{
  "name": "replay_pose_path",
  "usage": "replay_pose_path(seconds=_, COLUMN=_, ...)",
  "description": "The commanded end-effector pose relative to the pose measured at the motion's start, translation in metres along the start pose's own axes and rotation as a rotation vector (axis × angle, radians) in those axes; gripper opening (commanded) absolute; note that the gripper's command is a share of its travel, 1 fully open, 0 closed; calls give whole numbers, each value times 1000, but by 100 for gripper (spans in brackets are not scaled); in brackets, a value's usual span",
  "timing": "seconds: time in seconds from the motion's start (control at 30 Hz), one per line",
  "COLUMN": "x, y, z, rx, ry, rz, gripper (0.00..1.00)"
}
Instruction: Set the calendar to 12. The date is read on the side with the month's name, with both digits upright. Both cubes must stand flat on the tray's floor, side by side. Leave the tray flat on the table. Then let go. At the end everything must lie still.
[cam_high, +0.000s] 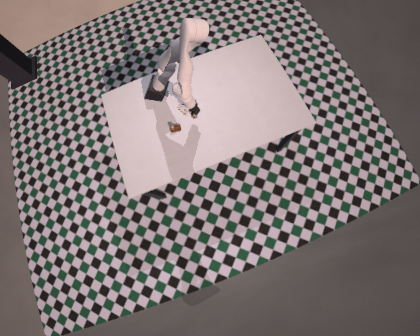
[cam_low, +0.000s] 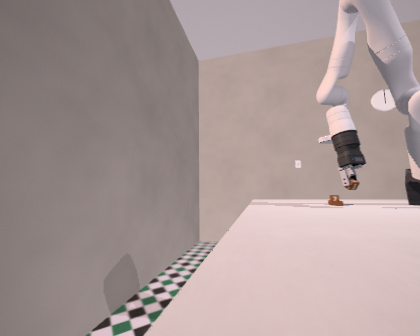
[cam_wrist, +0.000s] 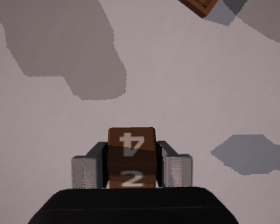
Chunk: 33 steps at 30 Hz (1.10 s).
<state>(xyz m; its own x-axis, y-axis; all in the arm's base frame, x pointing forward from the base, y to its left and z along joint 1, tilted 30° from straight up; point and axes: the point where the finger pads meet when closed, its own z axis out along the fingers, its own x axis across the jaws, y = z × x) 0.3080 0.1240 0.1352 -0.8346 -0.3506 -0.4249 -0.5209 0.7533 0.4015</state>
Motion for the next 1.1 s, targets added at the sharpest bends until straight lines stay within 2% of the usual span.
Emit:
replay_pose_path(seconds=0.0, x=1, y=-4, z=0, rx=-15, ry=-3, rz=15, gripper=57)
replay_pose_path(seconds=0.3, x=-1, y=-5, z=-3, rx=-61, ry=-17, rz=16, gripper=57)
replay_pose_path(seconds=0.8, x=-1, y=-5, z=-3, rx=-73, ry=-20, rz=16, gripper=57)
replay_pose_path(seconds=1.07, x=-2, y=-6, z=-2, rx=-102, ry=-16, rz=13, gripper=57)
